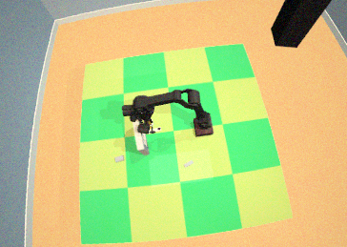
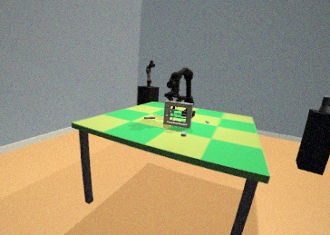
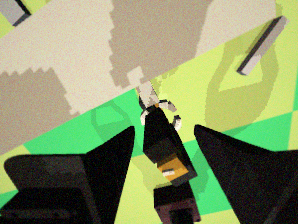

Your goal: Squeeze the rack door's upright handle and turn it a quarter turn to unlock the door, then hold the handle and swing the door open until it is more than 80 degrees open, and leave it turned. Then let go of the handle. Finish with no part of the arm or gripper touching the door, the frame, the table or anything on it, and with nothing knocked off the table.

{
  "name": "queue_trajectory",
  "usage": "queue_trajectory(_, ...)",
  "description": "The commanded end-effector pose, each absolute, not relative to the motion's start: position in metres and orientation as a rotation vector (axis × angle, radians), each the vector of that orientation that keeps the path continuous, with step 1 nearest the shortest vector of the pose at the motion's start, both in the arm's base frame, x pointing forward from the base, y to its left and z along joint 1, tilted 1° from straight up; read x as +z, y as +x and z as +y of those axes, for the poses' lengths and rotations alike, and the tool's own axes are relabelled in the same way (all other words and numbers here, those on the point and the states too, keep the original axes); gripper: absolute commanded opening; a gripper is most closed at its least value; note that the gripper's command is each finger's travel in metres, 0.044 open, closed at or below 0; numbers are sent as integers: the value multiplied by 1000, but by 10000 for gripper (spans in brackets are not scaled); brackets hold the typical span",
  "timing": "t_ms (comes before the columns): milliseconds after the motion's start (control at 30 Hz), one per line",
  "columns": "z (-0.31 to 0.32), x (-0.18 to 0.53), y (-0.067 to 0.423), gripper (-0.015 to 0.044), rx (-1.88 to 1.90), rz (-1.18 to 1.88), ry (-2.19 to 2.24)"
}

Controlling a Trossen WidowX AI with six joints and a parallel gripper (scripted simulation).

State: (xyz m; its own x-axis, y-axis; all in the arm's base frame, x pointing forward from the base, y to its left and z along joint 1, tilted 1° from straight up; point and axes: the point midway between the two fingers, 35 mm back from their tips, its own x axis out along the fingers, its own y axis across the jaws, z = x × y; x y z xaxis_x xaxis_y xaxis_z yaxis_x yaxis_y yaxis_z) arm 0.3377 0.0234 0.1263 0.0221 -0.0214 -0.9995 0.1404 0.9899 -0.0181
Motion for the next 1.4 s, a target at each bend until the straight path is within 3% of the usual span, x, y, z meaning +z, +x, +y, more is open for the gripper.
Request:
queue_trajectory(0,24,126,338,298,86,1548,-113)
queue_trajectory(600,24,126,338,298,773,1410,-813)
queue_trajectory(1367,24,126,338,298,1518,956,-1566)
